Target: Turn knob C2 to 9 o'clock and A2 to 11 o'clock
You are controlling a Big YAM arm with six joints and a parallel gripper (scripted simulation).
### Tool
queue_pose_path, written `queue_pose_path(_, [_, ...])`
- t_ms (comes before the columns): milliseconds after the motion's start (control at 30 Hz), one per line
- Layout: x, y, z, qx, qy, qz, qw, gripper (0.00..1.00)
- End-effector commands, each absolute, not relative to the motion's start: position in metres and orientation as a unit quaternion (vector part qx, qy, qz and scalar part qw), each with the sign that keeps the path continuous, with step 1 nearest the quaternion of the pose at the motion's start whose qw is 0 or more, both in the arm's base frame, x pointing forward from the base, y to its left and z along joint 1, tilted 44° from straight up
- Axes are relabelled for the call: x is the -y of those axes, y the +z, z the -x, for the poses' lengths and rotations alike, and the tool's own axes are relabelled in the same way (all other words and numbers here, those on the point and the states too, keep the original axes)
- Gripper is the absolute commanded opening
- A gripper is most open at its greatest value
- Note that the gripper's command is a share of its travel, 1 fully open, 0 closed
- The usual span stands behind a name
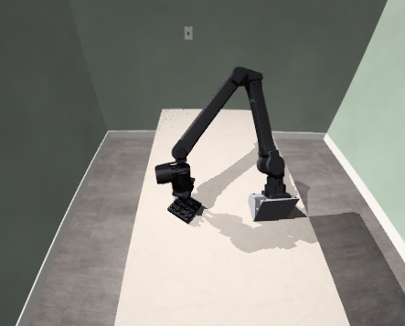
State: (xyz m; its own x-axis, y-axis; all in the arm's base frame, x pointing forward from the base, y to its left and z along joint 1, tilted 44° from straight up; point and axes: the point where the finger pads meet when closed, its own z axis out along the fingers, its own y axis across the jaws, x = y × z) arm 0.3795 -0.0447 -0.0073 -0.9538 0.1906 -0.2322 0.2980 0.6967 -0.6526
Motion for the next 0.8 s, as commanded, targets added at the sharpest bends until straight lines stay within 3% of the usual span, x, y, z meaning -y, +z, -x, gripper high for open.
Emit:
queue_pose_path(0, [0.037, -0.0012, -0.3886, -0.918, -0.36, -0.137, 0.095, 0.18])
queue_pose_path(767, [0.035, -0.0017, -0.3946, -0.918, -0.36, -0.136, 0.096, 0.18])
